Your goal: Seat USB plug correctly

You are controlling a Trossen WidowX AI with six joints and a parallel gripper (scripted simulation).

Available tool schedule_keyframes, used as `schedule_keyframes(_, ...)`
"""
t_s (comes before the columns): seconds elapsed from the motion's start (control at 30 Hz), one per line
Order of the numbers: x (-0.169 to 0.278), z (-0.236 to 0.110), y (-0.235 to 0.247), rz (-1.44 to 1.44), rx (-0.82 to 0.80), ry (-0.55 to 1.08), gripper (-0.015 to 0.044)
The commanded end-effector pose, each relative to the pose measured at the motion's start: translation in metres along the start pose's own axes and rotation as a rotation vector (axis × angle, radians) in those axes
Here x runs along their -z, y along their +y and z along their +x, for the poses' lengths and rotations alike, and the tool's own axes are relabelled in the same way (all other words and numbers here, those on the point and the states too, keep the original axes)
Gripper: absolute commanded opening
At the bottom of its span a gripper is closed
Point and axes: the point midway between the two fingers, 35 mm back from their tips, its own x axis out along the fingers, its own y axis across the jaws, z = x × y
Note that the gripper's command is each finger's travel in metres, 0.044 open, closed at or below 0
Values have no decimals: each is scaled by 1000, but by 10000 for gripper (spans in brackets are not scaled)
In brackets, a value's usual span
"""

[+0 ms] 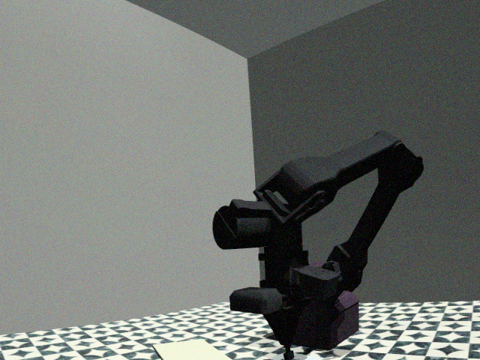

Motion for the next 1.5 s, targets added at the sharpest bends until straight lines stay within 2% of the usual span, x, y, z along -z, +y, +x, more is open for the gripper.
schedule_keyframes(0.0, 0, 0, 0, -1, 0, 0, 0)
schedule_keyframes(1.47, 0, -19, 0, 1, -1, 1, 0)
